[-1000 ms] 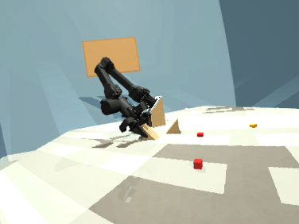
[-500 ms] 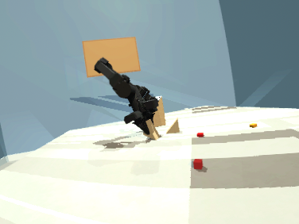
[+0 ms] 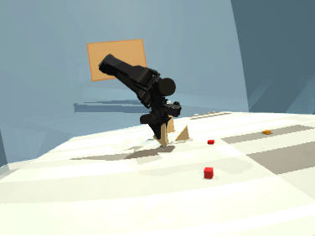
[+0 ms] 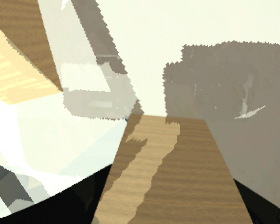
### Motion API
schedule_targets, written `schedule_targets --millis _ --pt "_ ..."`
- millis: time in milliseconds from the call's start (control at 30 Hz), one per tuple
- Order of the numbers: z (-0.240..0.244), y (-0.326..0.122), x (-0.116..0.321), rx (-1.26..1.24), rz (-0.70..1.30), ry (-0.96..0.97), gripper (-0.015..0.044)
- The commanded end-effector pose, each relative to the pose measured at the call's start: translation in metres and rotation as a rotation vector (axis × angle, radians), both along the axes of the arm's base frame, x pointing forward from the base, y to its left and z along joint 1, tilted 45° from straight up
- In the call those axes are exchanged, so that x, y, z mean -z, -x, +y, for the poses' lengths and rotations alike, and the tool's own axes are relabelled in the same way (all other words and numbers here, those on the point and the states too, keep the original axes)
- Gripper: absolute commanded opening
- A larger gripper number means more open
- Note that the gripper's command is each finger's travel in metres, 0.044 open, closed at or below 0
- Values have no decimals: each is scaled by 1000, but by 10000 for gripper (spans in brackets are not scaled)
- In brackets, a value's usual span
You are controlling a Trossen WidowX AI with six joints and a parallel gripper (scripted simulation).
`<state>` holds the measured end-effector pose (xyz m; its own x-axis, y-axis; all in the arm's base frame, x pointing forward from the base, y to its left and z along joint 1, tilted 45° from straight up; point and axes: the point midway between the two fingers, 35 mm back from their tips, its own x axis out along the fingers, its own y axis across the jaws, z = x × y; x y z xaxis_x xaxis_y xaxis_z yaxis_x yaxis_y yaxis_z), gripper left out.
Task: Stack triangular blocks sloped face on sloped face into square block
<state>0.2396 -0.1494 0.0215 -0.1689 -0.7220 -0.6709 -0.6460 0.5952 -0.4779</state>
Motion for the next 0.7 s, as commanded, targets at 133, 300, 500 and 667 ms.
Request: schedule_targets --millis 133,300,500,667 --pt "7 -12 6 93 118 140 0" --pt "11 -19 10 157 194 225 0" --pt "14 -27 17 232 286 326 0" --pt "14 -25 16 225 276 305 79"
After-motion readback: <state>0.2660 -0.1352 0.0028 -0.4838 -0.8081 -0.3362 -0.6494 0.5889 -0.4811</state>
